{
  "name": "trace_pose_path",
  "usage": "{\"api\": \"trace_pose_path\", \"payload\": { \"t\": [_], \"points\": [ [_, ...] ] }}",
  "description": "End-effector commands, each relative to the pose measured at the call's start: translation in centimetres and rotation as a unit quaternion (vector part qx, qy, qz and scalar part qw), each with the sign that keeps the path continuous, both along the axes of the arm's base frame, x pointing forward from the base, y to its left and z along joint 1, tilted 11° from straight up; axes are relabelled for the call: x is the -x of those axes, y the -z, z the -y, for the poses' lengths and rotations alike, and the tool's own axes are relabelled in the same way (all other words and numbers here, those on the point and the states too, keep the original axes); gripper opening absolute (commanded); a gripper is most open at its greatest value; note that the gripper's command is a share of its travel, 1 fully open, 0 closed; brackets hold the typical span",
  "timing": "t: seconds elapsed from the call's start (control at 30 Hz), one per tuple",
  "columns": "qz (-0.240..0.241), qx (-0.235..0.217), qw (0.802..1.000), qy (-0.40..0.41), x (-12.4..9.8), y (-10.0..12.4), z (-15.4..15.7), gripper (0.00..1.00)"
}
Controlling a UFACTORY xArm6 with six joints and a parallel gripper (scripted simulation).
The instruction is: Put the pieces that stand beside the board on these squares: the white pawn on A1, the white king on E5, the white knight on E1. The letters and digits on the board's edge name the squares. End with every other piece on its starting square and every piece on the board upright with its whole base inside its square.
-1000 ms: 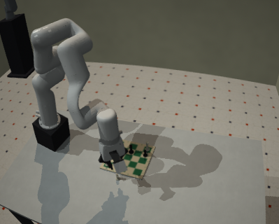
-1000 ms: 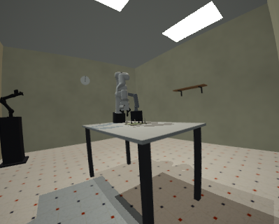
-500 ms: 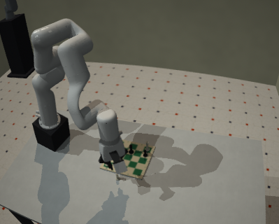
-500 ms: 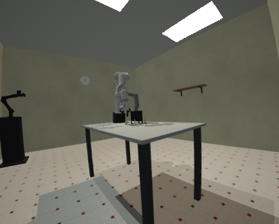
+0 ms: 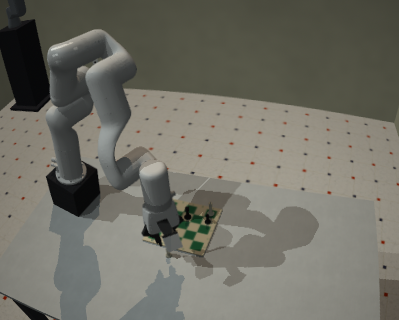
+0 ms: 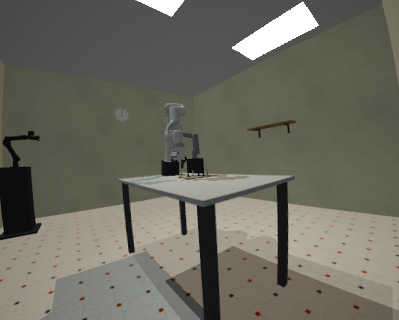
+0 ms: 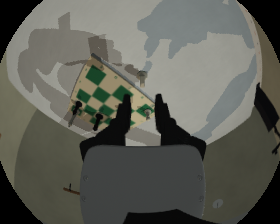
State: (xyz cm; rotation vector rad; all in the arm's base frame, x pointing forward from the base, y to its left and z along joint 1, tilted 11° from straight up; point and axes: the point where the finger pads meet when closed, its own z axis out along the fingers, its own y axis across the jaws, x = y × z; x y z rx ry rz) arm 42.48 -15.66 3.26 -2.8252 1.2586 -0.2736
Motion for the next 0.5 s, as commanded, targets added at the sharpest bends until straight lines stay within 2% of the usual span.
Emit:
{"api": "trace_pose_path", "payload": {
  "t": [0.0,0.47],
  "points": [
    [0.002,0.001,1.0,0.0,-0.2,0.3,0.1,0.37],
    [0.002,0.001,1.0,0.0,-0.6,2.4,0.2,0.37]
  ]
}}
